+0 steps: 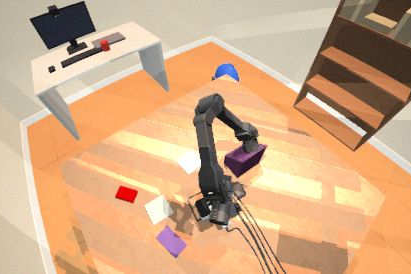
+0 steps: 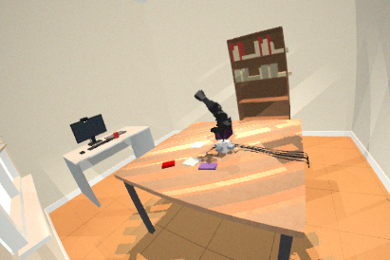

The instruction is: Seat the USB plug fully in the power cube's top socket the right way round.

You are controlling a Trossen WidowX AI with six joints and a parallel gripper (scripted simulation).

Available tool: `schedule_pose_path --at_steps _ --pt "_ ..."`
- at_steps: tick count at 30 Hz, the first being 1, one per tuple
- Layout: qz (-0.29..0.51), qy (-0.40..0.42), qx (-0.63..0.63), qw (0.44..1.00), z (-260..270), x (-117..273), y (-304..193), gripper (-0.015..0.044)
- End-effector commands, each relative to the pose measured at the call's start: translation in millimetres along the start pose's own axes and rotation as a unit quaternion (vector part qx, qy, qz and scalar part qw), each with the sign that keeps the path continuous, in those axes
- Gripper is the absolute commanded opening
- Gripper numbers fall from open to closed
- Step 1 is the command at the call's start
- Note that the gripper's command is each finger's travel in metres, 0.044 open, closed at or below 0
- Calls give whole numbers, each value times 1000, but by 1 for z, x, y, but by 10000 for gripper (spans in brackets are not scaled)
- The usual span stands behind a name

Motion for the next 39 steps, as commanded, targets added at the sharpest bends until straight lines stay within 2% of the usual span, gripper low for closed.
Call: schedule_pose_path --at_steps 1,39 --pt "3 0 3 1000 0 -3 0 0" --pt "3 0 2 1000 0 -7 0 0"
Point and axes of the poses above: the point midway between the two fingers, 35 mm back from their tips, its own x axis back along the fingers, its own z axis across the jaws, y = z × x, the point moved 4 cm from there along x, back along the fingers, and after that the axes turned 8 degrees about -x, right-handed, at the moved point
